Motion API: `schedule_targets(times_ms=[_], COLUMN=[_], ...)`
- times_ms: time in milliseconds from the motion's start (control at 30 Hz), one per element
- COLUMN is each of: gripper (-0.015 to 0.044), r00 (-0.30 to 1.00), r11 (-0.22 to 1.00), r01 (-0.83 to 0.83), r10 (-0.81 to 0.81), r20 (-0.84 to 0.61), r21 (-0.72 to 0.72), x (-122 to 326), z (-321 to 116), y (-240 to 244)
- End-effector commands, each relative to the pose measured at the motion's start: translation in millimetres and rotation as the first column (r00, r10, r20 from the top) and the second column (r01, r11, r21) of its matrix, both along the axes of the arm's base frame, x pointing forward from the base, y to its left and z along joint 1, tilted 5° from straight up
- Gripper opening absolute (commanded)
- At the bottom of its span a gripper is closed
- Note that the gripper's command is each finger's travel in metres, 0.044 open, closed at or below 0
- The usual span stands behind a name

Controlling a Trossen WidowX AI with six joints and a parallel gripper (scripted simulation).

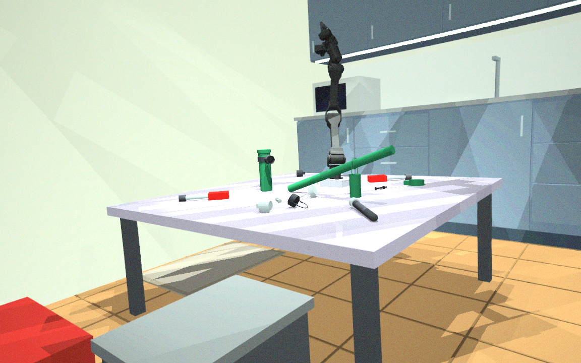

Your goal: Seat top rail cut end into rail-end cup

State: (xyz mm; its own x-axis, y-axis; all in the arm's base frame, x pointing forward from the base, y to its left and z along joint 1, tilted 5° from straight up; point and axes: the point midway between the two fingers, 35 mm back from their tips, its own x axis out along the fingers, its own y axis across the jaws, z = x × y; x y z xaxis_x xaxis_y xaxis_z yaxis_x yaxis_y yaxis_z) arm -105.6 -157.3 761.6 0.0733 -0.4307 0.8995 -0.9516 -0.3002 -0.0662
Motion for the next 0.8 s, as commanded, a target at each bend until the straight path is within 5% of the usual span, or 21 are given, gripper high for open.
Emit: schedule_targets(times_ms=[0,433,767], gripper=[0.0426,0.044,0.044], r00=[1.0,0.778,0.435], r11=[1.0,0.791,0.446], r01=[0.007,0.277,0.158], r10=[-0.007,-0.518,-0.833], r20=[-0.008,-0.355,-0.343], r21=[-0.007,-0.546,-0.881], x=[1.7,142.5,265.3], z=[0.6,-8.6,-79.0], y=[2.2,129.1,178.5])
